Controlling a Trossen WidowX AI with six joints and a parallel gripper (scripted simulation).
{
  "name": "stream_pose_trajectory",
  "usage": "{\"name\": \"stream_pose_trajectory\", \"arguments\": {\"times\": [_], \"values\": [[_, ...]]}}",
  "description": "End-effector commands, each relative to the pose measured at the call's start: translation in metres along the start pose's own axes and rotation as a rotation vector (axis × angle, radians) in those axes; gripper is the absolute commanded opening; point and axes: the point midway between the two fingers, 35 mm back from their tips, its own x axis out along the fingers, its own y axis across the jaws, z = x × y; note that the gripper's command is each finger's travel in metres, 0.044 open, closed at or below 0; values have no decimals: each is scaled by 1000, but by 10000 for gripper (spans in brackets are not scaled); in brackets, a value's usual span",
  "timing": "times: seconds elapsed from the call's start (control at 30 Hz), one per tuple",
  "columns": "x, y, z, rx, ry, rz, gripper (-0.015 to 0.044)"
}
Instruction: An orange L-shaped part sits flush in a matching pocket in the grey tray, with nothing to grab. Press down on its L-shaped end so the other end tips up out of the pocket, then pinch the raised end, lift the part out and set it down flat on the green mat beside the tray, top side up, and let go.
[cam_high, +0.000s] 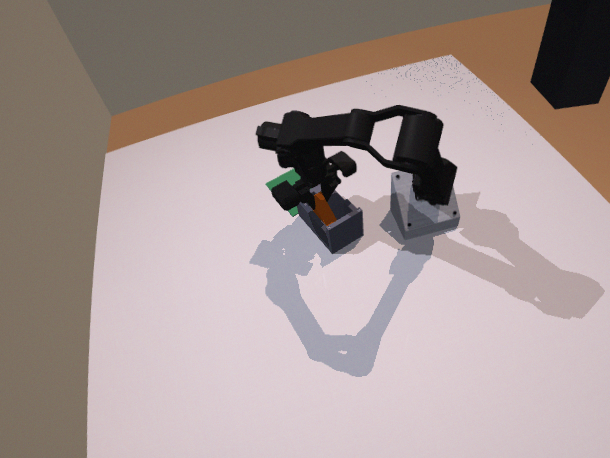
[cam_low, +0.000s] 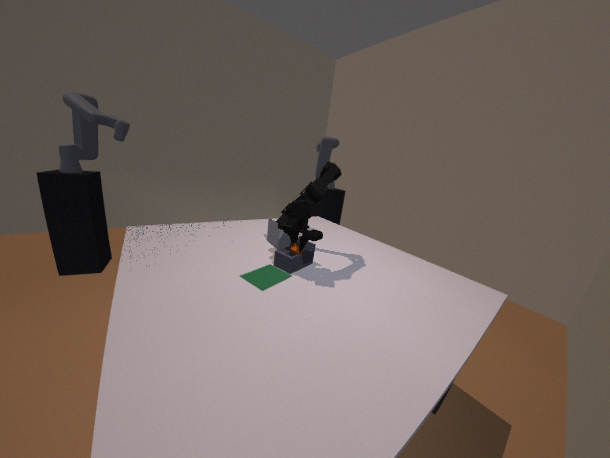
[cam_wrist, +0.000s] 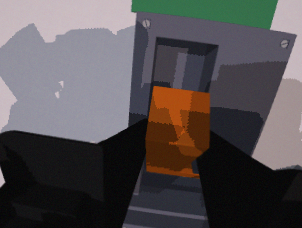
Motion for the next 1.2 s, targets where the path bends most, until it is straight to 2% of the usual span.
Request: {"name": "stream_pose_trajectory", "arguments": {"times": [0.0, 1.17], "values": [[-7, 1, 0, -4, -1, 0, 0], [-62, 0, 0, 2, 2, -2, 0]]}}
